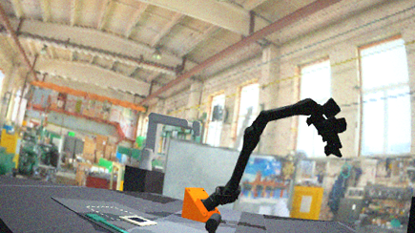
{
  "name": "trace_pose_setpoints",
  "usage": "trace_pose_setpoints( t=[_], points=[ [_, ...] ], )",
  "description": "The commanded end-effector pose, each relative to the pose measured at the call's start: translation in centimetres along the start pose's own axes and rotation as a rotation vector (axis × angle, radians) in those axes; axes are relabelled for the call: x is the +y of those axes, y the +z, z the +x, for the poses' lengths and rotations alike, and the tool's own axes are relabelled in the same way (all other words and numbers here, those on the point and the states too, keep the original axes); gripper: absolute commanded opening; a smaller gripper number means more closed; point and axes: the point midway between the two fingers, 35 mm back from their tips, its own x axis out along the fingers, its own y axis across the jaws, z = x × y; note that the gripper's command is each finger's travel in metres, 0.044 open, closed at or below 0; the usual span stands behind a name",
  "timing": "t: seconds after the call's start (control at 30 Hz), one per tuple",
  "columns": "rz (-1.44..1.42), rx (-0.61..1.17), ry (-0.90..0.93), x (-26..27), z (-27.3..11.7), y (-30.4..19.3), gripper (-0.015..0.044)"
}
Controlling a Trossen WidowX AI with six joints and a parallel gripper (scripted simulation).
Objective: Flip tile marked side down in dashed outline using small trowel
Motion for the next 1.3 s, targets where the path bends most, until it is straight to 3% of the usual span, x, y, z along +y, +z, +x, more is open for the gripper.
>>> trace_pose_setpoints(
  t=[0.0,0.67,1.27],
  points=[
    [-0.070,0.057,-0.001,1.8,1.7,-0.6,0.0270],
    [-0.147,0.379,-0.035,3.2,10.7,-6.6,0.0270],
    [-0.047,0.678,-0.035,-1.2,16.6,-15.1,0.0270]
  ],
)
